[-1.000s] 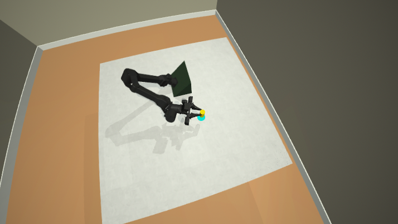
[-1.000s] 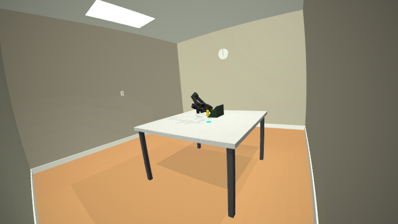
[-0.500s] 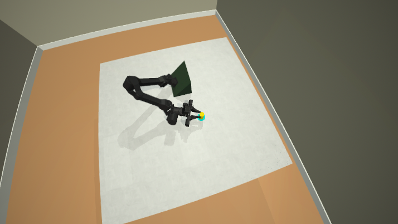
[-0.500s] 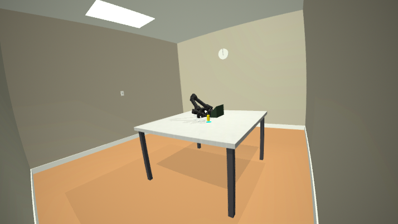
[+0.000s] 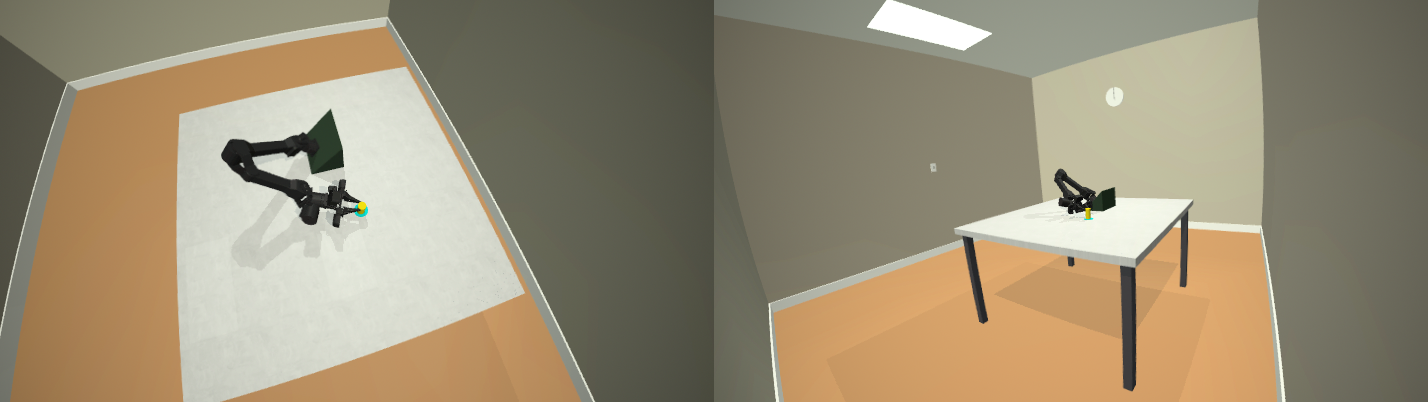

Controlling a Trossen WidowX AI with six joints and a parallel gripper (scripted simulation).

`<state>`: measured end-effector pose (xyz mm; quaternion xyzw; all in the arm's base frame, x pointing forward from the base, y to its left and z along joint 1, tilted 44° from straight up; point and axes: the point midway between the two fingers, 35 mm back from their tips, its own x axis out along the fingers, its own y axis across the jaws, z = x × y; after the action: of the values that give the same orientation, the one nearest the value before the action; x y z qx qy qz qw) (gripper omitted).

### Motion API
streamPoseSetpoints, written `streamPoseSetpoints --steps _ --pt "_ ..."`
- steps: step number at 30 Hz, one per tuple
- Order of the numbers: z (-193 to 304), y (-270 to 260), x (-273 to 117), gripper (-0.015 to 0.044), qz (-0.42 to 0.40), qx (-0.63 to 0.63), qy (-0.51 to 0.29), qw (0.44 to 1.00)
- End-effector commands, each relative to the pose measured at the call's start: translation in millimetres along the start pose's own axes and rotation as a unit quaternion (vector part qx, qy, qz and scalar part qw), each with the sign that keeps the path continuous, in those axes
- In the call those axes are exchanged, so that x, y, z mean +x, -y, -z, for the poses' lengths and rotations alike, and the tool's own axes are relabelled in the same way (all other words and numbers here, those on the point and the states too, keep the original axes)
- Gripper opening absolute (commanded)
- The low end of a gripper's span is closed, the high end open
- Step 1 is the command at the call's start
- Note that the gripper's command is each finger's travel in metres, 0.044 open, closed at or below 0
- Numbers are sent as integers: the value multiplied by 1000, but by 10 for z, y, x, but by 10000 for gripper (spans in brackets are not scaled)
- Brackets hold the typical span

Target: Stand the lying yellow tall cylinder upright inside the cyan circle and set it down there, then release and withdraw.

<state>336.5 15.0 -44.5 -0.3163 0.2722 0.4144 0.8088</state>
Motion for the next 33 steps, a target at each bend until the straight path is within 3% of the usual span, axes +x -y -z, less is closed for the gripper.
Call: streamPoseSetpoints --steps 1,9,15,24,28,33 --pt "14 -19 7 184 -3 1 1 1000" --pt "14 -19 7 394 -3 1 1 1000" --pt "-40 -11 7 400 -3 1 0 1000" --pt "-811 -3 -49 400 -6 2 4 1000" --pt "-871 -8 -52 400 -7 2 3 1000" --pt "-902 38 127 400 -33 21 -60 997"
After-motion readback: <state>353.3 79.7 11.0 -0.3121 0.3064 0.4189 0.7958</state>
